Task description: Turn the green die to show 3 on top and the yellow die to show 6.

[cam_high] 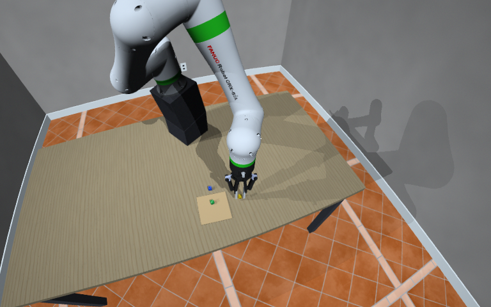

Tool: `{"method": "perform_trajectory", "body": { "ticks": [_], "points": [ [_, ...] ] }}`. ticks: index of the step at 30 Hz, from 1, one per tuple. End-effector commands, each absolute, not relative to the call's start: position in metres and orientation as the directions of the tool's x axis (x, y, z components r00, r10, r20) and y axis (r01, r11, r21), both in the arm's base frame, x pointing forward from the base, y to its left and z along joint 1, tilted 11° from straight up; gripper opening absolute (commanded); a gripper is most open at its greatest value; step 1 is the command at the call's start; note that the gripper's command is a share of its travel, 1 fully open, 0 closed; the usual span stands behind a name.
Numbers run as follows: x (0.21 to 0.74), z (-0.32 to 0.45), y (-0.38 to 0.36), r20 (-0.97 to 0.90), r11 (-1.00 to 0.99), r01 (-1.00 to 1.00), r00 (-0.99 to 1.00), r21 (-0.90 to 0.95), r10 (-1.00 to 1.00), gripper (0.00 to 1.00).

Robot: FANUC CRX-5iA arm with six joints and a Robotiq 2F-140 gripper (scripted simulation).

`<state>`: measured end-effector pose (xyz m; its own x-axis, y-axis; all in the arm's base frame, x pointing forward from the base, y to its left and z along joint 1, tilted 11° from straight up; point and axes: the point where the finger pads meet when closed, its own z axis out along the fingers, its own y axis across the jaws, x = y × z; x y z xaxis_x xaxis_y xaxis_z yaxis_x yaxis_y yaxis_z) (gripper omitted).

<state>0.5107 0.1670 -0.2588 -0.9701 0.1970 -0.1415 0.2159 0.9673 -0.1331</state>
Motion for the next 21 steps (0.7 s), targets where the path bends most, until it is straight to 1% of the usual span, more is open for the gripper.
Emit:
{"method": "perform_trajectory", "body": {
  "ticks": [1,21],
  "points": [
    [0.511,-0.26,0.167,-0.142,0.967,0.216,-0.97,-0.133,0.197,0.19],
    [0.513,-0.276,0.164,-0.142,0.967,0.216,-0.97,-0.133,0.197,0.19]
  ]
}}
